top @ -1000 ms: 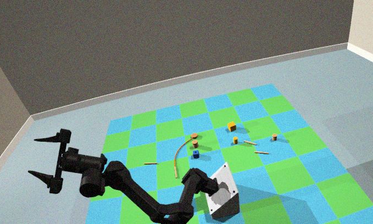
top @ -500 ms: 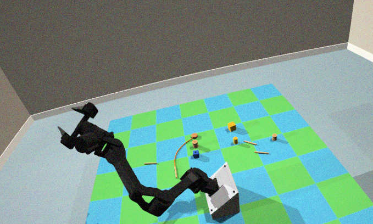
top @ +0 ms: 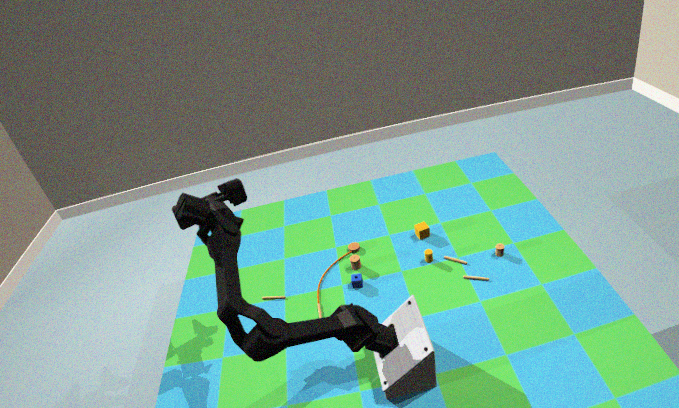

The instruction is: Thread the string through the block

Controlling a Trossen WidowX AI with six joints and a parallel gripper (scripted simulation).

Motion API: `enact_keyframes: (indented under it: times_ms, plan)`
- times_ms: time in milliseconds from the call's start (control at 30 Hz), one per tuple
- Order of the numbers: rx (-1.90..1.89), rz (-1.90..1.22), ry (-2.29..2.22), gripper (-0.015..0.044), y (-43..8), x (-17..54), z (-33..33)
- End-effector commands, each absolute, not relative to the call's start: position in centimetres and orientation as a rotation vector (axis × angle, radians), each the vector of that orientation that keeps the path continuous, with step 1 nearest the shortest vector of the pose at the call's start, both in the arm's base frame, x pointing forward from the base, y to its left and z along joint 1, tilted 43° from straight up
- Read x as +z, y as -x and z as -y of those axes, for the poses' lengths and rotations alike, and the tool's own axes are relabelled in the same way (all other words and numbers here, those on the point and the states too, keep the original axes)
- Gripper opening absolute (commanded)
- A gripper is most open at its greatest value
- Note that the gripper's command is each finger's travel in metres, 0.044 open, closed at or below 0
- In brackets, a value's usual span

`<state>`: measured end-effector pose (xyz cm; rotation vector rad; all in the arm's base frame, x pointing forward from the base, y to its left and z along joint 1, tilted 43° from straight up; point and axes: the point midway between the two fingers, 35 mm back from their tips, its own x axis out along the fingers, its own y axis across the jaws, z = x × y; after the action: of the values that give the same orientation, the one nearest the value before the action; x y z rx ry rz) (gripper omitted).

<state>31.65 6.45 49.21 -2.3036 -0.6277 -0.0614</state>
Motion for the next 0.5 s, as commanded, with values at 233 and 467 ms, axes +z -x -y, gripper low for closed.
enact_keyframes:
  times_ms: [233, 467]
  plan:
    - [0.610, 0.300, 2.072, 0.0440, -39.1, 32.6, -4.7]
    - [0.998, 0.048, 1.773, 0.0440, -39.2, 21.3, -3.5]
